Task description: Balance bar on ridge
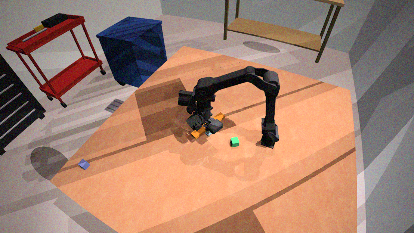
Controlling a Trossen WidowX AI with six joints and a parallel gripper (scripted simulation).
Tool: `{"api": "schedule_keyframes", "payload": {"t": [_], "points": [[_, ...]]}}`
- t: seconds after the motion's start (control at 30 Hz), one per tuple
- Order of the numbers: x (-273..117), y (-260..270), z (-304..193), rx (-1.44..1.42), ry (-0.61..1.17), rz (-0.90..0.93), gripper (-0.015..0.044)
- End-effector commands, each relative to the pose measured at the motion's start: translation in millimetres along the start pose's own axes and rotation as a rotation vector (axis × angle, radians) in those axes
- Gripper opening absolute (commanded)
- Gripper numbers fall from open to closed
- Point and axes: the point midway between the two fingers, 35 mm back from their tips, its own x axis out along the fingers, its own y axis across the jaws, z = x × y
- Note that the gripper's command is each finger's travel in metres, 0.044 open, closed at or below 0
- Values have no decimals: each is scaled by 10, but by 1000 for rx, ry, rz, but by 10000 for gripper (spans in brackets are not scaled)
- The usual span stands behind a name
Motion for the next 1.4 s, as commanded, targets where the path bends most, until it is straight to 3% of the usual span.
{"api": "schedule_keyframes", "payload": {"t": [0.0, 1.37], "points": [[0, 0, 0, 0, 0, 0, 167], [0, 0, 0, 0, 0, 0, 185]]}}
